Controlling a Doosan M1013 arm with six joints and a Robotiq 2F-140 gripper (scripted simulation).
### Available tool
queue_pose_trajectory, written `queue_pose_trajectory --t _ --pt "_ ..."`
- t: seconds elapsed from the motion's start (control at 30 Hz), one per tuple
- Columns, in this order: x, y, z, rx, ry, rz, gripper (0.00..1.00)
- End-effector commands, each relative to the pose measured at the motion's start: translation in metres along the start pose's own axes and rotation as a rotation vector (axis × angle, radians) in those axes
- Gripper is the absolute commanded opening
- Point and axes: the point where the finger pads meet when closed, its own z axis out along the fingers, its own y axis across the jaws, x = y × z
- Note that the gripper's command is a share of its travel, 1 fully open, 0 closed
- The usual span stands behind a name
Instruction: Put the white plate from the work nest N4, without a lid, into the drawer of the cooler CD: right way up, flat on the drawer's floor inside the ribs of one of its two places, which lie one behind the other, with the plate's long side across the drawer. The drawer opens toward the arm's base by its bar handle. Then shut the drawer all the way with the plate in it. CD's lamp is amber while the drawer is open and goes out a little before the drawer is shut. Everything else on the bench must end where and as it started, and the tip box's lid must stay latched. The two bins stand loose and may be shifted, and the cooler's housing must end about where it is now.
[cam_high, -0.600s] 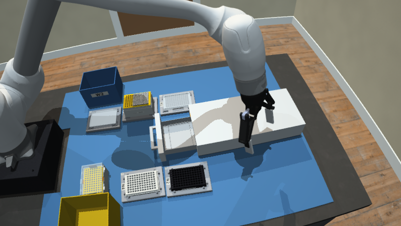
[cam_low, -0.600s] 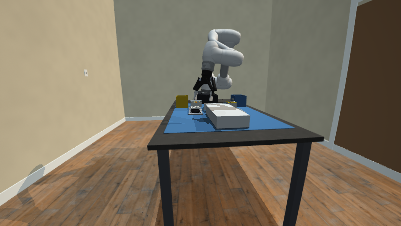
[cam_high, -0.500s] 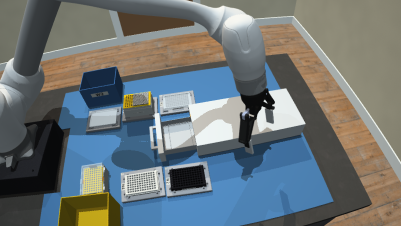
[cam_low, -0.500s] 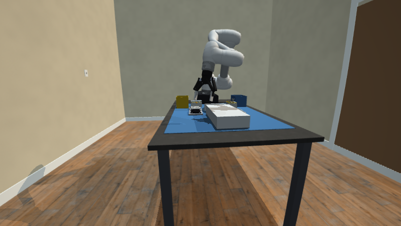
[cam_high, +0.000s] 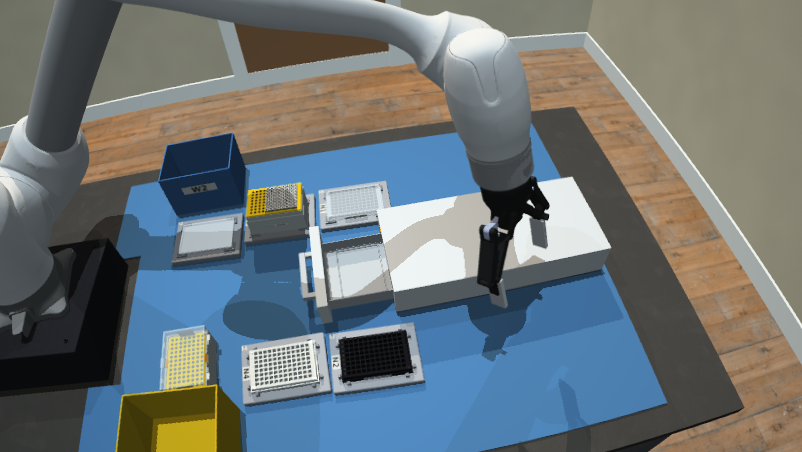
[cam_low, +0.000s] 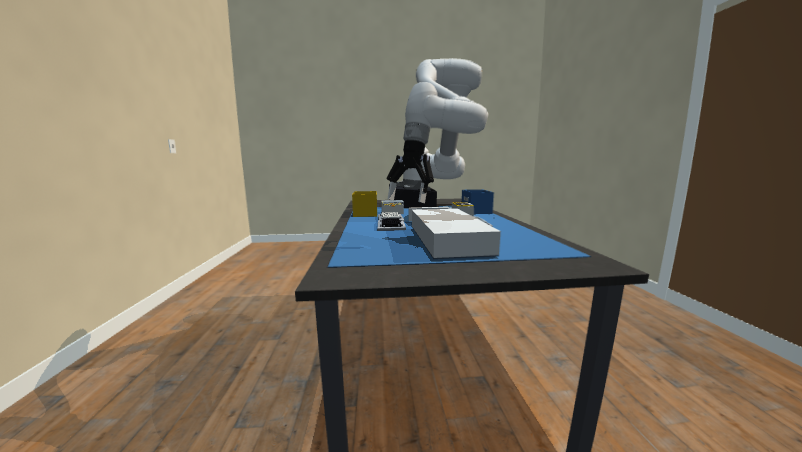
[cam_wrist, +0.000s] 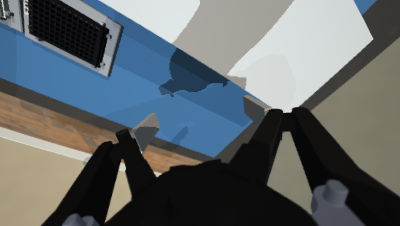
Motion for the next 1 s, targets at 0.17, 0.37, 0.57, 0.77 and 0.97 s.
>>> queue_pose_trajectory --t 0.17,0.37,0.57,0.77,0.97 --pt "0.022 -0.013 -0.022 0.004 0.021 0.174 0.0" --pt "0.038 -0.023 -0.037 0.007 0.031 0.264 0.0" --pt "0.048 -0.029 -0.046 0.011 0.041 0.354 0.0" --pt "0.065 -0.039 -0.06 0.017 0.051 0.444 0.0" --pt "0.079 -0.048 -0.071 0.023 0.06 0.533 0.0"
